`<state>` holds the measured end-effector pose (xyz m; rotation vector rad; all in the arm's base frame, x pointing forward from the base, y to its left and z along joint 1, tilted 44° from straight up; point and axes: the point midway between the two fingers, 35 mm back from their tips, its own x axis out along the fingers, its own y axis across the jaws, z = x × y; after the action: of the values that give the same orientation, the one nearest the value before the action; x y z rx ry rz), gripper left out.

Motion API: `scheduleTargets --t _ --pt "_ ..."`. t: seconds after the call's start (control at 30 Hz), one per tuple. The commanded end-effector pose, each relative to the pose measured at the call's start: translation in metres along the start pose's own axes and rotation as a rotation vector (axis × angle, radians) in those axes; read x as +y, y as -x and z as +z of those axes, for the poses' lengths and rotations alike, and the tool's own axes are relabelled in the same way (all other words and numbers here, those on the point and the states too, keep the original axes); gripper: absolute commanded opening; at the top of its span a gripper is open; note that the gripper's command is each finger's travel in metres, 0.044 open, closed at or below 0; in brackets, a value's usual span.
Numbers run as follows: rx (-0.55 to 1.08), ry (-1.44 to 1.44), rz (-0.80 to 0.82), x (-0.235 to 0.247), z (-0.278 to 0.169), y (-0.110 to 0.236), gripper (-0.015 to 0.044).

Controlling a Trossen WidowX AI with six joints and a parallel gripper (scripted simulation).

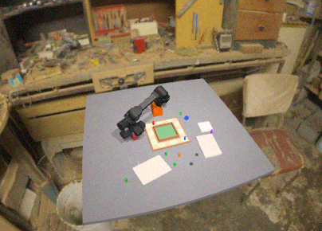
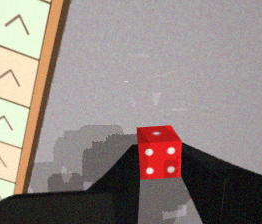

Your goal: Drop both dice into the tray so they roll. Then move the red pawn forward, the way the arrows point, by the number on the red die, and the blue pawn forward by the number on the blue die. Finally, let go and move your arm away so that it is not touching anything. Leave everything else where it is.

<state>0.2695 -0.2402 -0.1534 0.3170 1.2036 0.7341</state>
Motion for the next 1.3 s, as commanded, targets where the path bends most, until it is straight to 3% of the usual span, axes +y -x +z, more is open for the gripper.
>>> scheduleTargets --t 0.0,0.33,0.53,1.27 --pt "0.001 0.008 -0.013 -0.003 0.002 0.026 0.0" --pt "0.002 0.008 -0.012 0.003 0.003 0.079 0.0" --pt "0.002 -0.035 -0.013 0.007 0.007 0.08 0.0" --pt "-0.002 -0.674 -0.021 0.071 0.055 0.077 0.0"
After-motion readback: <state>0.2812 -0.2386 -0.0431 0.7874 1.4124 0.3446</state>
